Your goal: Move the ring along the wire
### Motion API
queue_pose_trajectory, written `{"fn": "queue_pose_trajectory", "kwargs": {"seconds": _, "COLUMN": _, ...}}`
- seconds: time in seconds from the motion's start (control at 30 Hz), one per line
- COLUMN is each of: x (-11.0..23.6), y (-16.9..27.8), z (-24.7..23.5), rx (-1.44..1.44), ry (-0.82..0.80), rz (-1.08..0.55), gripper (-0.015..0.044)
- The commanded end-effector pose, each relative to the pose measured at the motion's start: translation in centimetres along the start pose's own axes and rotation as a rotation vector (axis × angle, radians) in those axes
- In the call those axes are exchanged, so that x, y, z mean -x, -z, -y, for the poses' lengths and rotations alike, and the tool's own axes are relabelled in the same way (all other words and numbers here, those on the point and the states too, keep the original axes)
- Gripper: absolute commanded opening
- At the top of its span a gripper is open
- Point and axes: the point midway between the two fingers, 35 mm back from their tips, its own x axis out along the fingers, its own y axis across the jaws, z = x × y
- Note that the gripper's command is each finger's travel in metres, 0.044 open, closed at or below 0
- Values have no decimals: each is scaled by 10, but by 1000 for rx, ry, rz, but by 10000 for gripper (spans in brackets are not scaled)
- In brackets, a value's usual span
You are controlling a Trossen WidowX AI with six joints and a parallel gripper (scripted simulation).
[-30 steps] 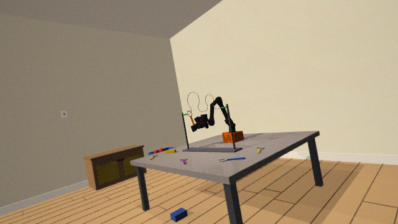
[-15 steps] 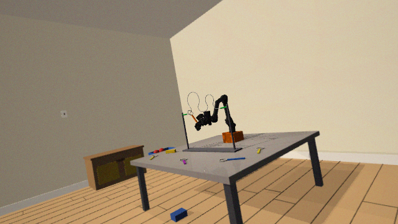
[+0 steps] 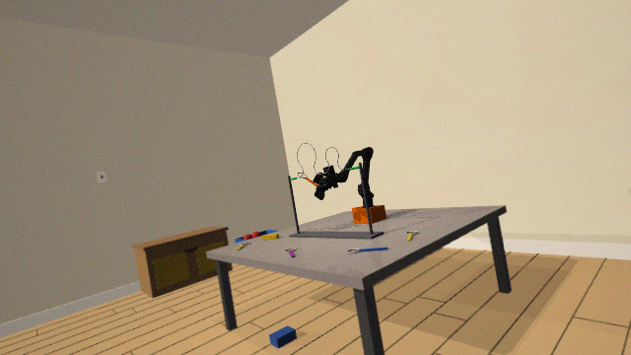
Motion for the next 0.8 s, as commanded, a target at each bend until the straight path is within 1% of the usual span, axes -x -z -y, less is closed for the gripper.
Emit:
{"fn": "queue_pose_trajectory", "kwargs": {"seconds": 0.0, "x": 9, "y": -1, "z": -18, "rx": -89, "ry": -25, "rz": -61, "gripper": -150}}
{"fn": "queue_pose_trajectory", "kwargs": {"seconds": 0.5, "x": 42, "y": -19, "z": -69, "rx": -396, "ry": -144, "rz": -280, "gripper": -150}}
{"fn": "queue_pose_trajectory", "kwargs": {"seconds": 0.77, "x": 47, "y": -31, "z": -89, "rx": -535, "ry": -199, "rz": -292, "gripper": -150}}
